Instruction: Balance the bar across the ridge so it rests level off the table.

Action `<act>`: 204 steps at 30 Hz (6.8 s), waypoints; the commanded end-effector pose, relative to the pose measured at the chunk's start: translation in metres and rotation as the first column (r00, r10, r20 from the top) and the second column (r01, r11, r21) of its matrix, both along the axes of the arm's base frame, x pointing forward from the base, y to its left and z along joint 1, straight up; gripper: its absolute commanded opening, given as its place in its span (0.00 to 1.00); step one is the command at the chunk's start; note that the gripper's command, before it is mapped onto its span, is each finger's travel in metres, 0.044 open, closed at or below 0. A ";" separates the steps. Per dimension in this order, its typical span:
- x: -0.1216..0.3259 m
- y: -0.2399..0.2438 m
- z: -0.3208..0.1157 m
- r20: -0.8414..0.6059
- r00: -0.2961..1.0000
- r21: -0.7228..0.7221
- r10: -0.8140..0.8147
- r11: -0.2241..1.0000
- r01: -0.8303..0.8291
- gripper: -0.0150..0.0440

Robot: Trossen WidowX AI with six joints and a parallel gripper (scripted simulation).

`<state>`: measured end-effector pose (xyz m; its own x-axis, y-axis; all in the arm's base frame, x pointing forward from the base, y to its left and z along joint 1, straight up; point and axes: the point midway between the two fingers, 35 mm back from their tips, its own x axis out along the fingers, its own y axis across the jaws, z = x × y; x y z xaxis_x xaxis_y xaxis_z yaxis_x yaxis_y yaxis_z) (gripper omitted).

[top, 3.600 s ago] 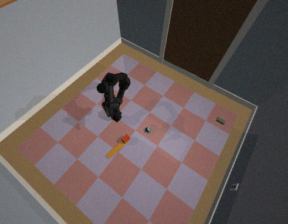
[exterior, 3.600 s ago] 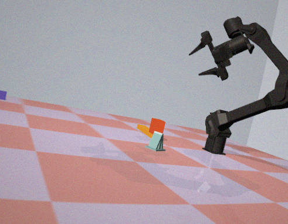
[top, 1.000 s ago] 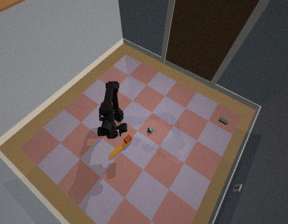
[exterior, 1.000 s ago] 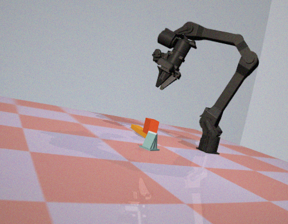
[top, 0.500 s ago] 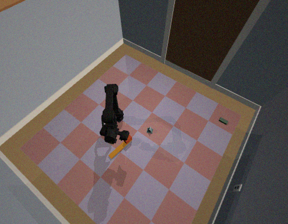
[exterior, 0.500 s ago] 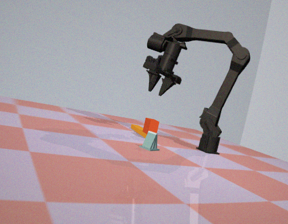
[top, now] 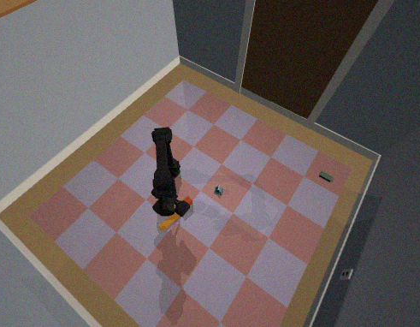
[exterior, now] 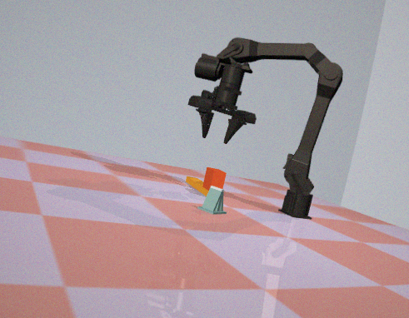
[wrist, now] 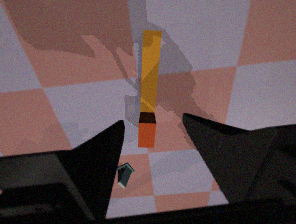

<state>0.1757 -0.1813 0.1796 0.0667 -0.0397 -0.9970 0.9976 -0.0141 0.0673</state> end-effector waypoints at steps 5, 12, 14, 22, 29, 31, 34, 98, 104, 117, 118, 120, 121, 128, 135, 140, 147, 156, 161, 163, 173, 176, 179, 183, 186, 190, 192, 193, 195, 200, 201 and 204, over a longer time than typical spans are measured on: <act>0.006 0.000 -0.009 -0.045 0.988 0.023 -0.148 0.988 0.150 0.79; 0.007 -0.002 -0.020 -0.044 0.988 0.023 -0.148 0.988 0.150 0.79; 0.009 -0.003 -0.032 -0.044 0.988 0.023 -0.148 0.988 0.150 0.79; 0.010 -0.004 -0.085 -0.044 0.988 0.023 -0.148 0.988 0.150 0.79; 0.007 -0.002 -0.107 -0.045 0.988 0.023 -0.148 0.988 0.150 0.79; 0.007 -0.002 -0.107 -0.045 0.988 0.023 -0.148 0.988 0.150 0.79; 0.007 -0.002 -0.108 -0.045 0.988 0.023 -0.148 0.988 0.150 0.79; 0.011 -0.005 -0.098 -0.042 0.989 0.024 -0.145 0.989 0.146 0.25; 0.011 -0.005 -0.082 -0.042 0.988 0.024 -0.146 0.989 0.147 0.25; 0.009 -0.003 -0.049 -0.044 0.988 0.023 -0.148 0.989 0.149 0.25; 0.008 -0.003 -0.046 -0.044 0.988 0.023 -0.148 0.989 0.149 0.25; 0.008 -0.002 -0.041 -0.044 0.988 0.023 -0.148 0.989 0.149 0.25; 0.007 -0.002 -0.038 -0.044 0.988 0.023 -0.148 0.989 0.149 0.25; 0.010 0.003 -0.032 -0.044 0.984 0.024 -0.171 0.985 0.172 0.25; 0.029 0.021 -0.031 -0.041 0.960 0.029 -0.276 0.960 0.278 0.25; 0.041 0.034 -0.031 -0.040 0.936 0.033 -0.350 0.936 0.351 0.25; 0.057 0.056 -0.031 -0.039 0.892 0.039 -0.451 0.891 0.452 0.25; 0.073 0.087 -0.030 -0.040 0.819 0.047 -0.572 0.818 0.573 0.25; 0.080 0.105 -0.030 -0.041 0.773 0.051 -0.633 0.771 0.634 0.25; 0.082 0.113 -0.030 -0.042 0.753 0.052 -0.656 0.751 0.658 0.25; 0.090 0.151 -0.030 -0.046 0.646 0.059 -0.762 0.643 0.764 0.25; 0.091 0.163 -0.030 -0.048 0.611 0.061 -0.790 0.609 0.791 0.25; 0.091 0.175 -0.029 -0.050 0.576 0.062 -0.816 0.573 0.817 0.25; 0.091 0.190 -0.029 -0.053 0.530 0.064 -0.846 0.527 0.847 0.25; 0.090 0.202 -0.029 -0.055 0.496 0.065 -0.867 0.492 0.868 0.25; 0.087 0.217 -0.029 -0.058 0.448 0.066 -0.892 0.445 0.893 0.25; 0.085 0.224 -0.029 -0.059 0.430 0.066 -0.901 0.427 0.902 0.25; 0.084 0.227 -0.029 -0.060 0.424 0.066 -0.904 0.420 0.905 0.25; 0.084 0.229 -0.029 -0.060 0.418 0.066 -0.906 0.415 0.908 0.25; 0.084 0.229 -0.033 -0.060 0.418 0.067 -0.906 0.415 0.908 0.25; 0.084 0.229 -0.034 -0.060 0.418 0.067 -0.906 0.414 0.908 0.25; 0.084 0.230 -0.039 -0.060 0.418 0.067 -0.906 0.414 0.908 0.25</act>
<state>0.2611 0.0472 0.1465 0.0319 0.0046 -0.9995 0.4076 -0.9131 0.0088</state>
